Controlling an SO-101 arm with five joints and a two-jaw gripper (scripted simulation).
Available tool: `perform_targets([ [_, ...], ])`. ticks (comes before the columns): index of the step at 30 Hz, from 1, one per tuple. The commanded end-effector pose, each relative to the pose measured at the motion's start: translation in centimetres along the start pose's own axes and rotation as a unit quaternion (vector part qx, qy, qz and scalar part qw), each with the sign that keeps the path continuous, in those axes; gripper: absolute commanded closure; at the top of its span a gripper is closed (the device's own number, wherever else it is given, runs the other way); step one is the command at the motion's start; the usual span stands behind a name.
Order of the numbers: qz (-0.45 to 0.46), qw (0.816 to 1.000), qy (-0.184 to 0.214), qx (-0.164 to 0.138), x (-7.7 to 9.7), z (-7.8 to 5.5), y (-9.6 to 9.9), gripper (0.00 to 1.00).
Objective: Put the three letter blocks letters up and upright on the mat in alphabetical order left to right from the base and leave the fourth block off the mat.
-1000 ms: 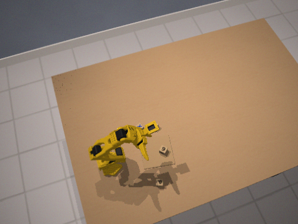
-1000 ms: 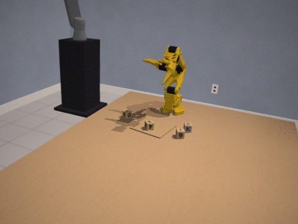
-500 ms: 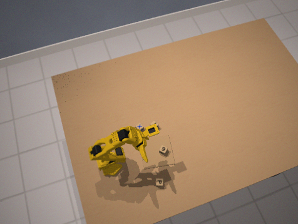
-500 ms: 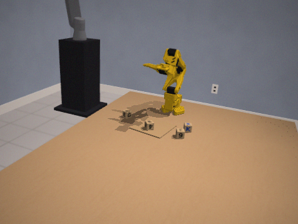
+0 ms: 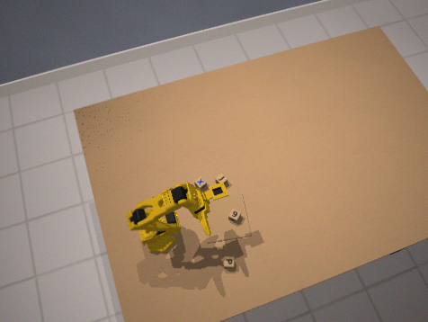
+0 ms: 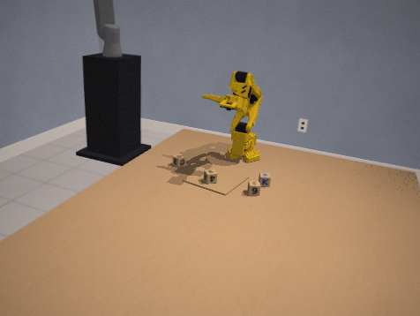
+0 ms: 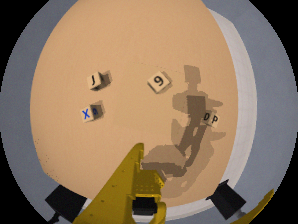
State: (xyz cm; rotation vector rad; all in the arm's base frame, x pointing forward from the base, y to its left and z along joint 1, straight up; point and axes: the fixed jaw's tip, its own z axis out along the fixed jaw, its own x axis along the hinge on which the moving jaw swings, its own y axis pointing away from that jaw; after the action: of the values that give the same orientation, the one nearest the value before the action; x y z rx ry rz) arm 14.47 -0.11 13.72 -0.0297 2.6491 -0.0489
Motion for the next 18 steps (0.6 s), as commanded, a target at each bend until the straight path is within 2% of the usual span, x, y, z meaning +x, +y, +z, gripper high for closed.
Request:
perform_targets([
  [1, 0.006, 1.0, 0.013, -0.002, 0.4, 0.0, 0.1, 0.0],
  [4, 0.009, 1.0, 0.026, -0.003, 0.9, 0.2, 0.1, 0.0],
  [12, 0.004, 0.999, 0.031, -0.007, 0.8, 0.3, 0.3, 0.01],
  [18, -0.05, 0.996, 0.067, -0.039, 0.0, 0.8, 2.5, 0.14],
])
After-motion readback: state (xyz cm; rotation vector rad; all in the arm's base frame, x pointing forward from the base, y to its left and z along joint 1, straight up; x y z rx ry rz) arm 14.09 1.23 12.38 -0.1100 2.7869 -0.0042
